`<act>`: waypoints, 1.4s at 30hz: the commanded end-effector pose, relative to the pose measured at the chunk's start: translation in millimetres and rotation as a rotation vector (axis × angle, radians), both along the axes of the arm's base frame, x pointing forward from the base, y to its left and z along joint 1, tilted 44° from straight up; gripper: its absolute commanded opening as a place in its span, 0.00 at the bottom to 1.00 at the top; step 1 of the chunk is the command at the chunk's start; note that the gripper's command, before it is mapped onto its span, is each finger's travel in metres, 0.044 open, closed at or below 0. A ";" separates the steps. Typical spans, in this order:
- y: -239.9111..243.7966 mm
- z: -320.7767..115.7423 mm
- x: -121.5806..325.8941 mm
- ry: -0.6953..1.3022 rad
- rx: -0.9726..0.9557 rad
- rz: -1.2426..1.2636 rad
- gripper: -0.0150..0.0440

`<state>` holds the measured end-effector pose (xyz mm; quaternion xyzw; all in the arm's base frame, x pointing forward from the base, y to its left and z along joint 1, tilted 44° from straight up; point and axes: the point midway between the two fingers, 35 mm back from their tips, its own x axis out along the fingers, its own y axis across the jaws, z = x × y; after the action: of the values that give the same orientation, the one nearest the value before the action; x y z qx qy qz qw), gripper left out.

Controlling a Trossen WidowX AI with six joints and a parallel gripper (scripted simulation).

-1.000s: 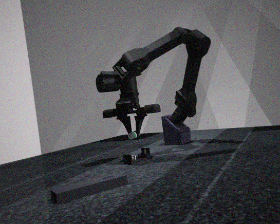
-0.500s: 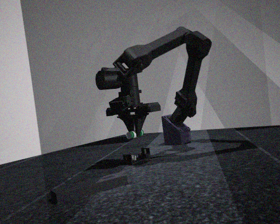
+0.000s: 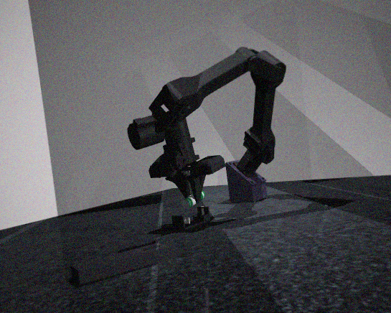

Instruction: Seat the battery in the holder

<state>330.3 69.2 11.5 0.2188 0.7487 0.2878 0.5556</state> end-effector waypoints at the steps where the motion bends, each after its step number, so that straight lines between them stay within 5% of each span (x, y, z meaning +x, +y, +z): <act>1: 6.2 -7.3 -1.3 0.039 0.001 0.052 0.38; 42: 16.9 -19.5 4.8 0.218 0.014 0.152 0.38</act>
<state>333.5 85.5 -5.7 0.1992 0.8127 0.3063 0.4539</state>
